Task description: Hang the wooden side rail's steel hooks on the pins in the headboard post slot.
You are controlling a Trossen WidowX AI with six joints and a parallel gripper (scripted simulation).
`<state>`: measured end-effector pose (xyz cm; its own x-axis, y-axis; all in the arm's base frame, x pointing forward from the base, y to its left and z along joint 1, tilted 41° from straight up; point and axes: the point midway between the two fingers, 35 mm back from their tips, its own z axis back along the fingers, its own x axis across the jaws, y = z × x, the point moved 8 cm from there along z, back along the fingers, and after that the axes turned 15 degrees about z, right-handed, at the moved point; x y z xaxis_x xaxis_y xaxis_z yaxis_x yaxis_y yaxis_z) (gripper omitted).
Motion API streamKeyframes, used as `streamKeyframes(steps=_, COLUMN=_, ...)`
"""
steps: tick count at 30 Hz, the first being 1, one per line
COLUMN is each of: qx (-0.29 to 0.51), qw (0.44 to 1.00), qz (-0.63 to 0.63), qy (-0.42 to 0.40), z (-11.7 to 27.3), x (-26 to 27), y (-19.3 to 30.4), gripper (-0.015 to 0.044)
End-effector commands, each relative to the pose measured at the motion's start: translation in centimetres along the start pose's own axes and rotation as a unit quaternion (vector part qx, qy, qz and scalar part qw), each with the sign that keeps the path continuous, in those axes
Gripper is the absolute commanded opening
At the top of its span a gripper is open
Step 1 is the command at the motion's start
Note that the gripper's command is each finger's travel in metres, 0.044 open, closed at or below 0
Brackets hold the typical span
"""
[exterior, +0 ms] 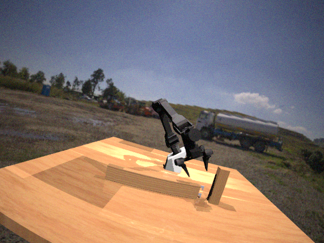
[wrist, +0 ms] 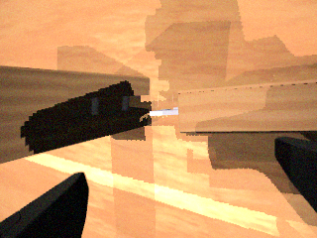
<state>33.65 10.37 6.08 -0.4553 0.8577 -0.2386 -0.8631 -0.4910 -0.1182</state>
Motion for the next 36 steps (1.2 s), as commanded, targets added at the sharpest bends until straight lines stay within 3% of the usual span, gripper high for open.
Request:
streamKeyframes(steps=1, qx=0.054, qw=0.958, qz=-0.27, qy=0.081, z=0.5, x=0.0, y=-2.1, gripper=0.044)
streamKeyframes(steps=11, qx=0.04, qw=0.807, qz=-0.552, qy=0.206, z=1.3, x=0.1, y=-4.3, gripper=0.044)
streamKeyframes(steps=20, qx=-0.018, qw=0.673, qz=-0.686, qy=0.276, z=2.0, x=0.3, y=-5.6, gripper=0.044)
streamKeyframes(steps=36, qx=-0.021, qw=0.667, qz=-0.691, qy=0.278, z=2.0, x=0.3, y=-5.7, gripper=0.044)
